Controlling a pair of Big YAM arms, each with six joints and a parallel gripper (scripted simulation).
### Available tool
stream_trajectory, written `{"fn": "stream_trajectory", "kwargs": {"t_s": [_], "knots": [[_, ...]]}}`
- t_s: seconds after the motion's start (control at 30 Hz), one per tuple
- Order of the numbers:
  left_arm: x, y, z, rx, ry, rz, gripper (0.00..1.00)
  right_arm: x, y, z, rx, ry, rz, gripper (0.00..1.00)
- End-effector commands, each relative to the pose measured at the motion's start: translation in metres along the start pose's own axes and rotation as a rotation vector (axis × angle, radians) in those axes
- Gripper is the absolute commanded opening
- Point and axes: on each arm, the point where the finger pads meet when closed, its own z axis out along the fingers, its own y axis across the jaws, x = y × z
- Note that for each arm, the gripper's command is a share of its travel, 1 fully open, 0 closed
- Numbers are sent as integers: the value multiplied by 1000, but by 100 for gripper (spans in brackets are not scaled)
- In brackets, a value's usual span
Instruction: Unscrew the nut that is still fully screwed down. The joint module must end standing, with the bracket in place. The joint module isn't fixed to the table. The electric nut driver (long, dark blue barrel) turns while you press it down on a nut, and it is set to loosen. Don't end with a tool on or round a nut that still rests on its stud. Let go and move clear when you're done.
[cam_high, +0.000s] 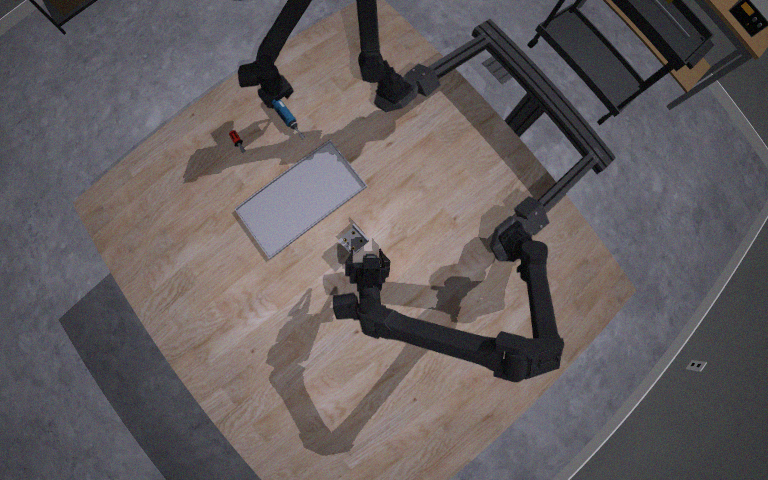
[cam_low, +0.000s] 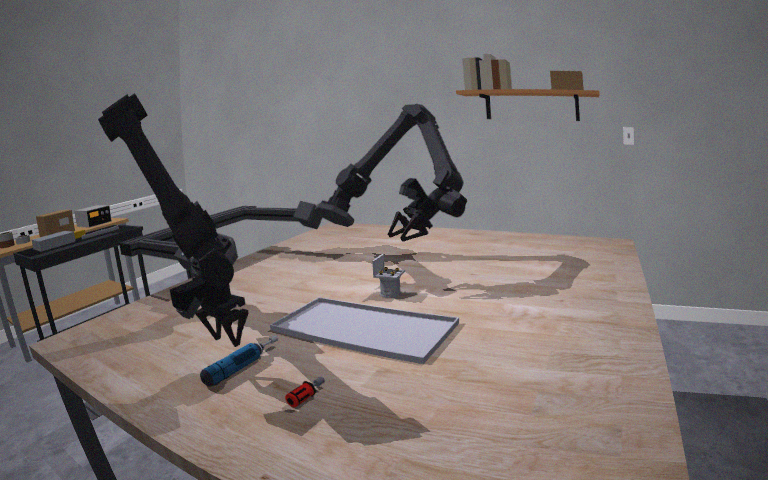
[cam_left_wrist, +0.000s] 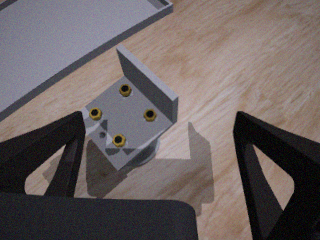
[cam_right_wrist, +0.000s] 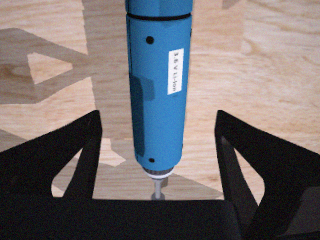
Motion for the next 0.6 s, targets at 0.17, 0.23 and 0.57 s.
{"fn": "stream_trajectory", "kwargs": {"t_s": [0.17,0.23,0.57], "knots": [[-11,-10,5,40,138,124,86,-7,8,-6,-14,-8,15,65],[-10,-12,6,49,156,132,86,-7,8,-6,-14,-8,15,65],[-2,-26,9,106,260,182,86,-7,8,-6,-14,-8,15,65]]}}
